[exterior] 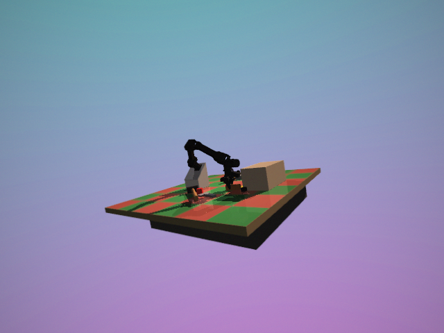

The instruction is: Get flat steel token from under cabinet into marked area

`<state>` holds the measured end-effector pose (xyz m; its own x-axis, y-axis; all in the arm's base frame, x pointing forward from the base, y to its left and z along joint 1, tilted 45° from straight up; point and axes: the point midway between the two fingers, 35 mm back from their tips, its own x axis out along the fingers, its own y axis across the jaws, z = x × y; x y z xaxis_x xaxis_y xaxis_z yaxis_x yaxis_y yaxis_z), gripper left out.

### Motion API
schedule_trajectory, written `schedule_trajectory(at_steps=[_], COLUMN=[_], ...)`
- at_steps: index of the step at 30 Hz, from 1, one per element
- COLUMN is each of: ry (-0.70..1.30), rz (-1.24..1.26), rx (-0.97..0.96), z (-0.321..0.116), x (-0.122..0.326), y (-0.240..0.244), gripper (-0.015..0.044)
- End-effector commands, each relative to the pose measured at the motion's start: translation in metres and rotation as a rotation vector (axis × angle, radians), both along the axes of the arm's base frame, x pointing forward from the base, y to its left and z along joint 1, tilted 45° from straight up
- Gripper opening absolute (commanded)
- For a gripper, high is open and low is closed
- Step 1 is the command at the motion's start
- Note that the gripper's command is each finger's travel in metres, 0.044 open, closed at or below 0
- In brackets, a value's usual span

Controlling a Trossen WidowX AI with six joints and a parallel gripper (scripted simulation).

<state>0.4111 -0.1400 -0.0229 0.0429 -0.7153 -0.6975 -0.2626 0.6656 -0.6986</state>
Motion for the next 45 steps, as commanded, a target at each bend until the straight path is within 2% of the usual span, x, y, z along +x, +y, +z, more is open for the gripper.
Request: schedule_trajectory(at_steps=[1,45], ry=[-0.009,-0.008], rz=[0.001,0.001], rx=[0.013,0.015], z=[-0.008,-0.034], x=[0.000,-0.011], y=[0.007,0.032], gripper=[0.0000,0.0000])
